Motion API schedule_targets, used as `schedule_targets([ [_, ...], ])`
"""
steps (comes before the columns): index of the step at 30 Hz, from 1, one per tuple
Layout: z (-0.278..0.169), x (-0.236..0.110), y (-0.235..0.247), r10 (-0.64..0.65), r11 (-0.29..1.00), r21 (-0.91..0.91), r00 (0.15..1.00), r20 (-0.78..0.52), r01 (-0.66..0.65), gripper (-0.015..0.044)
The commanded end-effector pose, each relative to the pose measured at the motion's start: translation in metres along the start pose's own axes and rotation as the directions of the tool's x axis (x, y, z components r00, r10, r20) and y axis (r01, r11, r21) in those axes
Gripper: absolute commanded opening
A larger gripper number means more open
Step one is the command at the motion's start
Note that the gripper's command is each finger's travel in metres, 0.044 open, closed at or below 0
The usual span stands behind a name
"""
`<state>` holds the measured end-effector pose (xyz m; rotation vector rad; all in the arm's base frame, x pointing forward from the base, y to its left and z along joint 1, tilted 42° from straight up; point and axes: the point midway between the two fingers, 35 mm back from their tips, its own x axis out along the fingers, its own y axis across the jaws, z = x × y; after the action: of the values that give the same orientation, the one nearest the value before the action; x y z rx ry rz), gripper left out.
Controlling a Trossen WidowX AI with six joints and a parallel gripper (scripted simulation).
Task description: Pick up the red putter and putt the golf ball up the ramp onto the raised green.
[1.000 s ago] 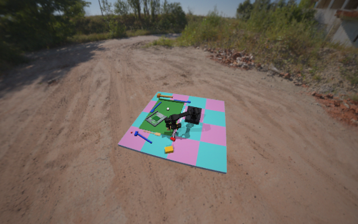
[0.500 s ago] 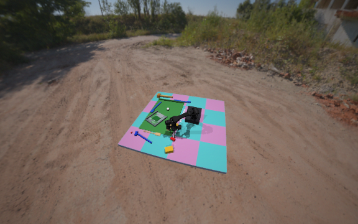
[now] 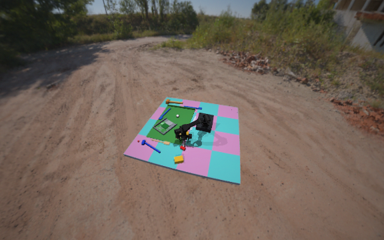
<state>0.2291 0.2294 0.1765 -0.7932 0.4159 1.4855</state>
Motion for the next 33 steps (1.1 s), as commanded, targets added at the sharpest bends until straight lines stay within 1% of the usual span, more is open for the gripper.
schedule_targets([
  [1, -0.0051, 0.0107, 0.0029, 0.015, 1.0, 0.016, 1.0, -0.011, -0.014, 0.044],
  [5, -0.0054, 0.0159, 0.0032, 0.015, 1.0, 0.016, 1.0, -0.01, -0.014, 0.044],
  [16, -0.0054, 0.0161, 0.0032, 0.015, 1.0, 0.016, 1.0, -0.01, -0.014, 0.044],
  [31, -0.0025, 0.0138, 0.0021, 0.01, 1.0, 0.005, 1.0, -0.003, -0.01, 0.0046],
  [33, -0.0025, 0.0138, 0.0021, 0.01, 1.0, 0.005, 1.0, -0.003, -0.01, 0.0033],
])
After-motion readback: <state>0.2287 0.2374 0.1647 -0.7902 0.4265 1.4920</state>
